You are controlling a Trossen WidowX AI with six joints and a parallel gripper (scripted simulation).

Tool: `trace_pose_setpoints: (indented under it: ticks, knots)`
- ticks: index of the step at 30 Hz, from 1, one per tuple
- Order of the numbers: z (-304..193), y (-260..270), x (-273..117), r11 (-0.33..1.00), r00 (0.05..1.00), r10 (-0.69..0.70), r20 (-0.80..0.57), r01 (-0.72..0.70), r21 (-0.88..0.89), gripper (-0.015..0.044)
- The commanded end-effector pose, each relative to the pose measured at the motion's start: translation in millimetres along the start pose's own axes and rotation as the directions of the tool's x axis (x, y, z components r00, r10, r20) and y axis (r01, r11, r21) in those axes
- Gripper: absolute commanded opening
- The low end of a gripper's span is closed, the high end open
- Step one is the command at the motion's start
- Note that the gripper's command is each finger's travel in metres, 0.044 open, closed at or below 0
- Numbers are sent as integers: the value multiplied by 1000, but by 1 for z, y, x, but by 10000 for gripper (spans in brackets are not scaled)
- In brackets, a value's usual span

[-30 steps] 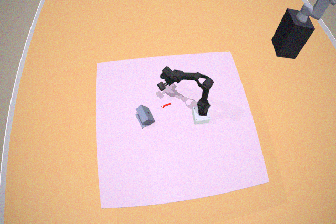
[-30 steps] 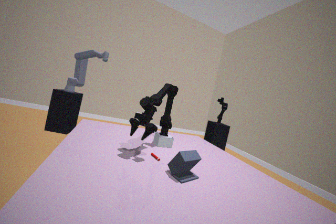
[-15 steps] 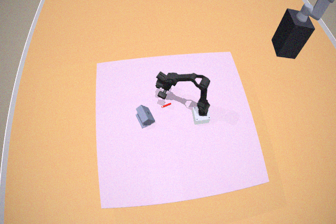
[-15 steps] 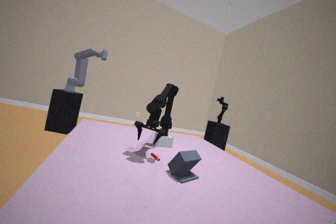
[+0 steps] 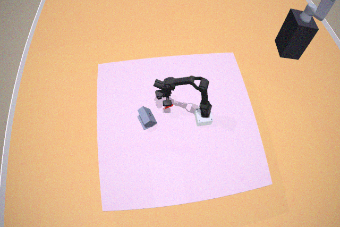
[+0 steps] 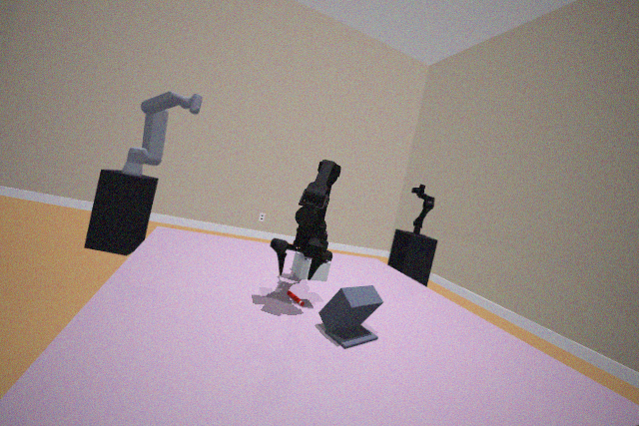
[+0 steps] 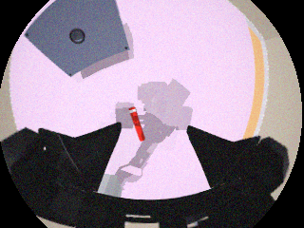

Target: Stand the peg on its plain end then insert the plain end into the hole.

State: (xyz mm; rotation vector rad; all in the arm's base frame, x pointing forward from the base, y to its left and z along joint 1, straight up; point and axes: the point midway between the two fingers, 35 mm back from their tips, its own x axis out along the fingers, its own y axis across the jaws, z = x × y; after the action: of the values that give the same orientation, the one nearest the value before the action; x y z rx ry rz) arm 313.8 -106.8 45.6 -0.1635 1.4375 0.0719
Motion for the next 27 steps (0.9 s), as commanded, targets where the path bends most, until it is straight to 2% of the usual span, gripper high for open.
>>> trace_pose_setpoints:
  ticks: [1, 7, 27]
  knots:
    - [2, 15, 0, 989, 999, 32, -39, -37, -143, 440]
    - [3, 34, 0, 947, 994, 62, -95, -89, -309, 440]
    - [3, 35, 20, 945, 993, 63, -96, -91, -314, 440]
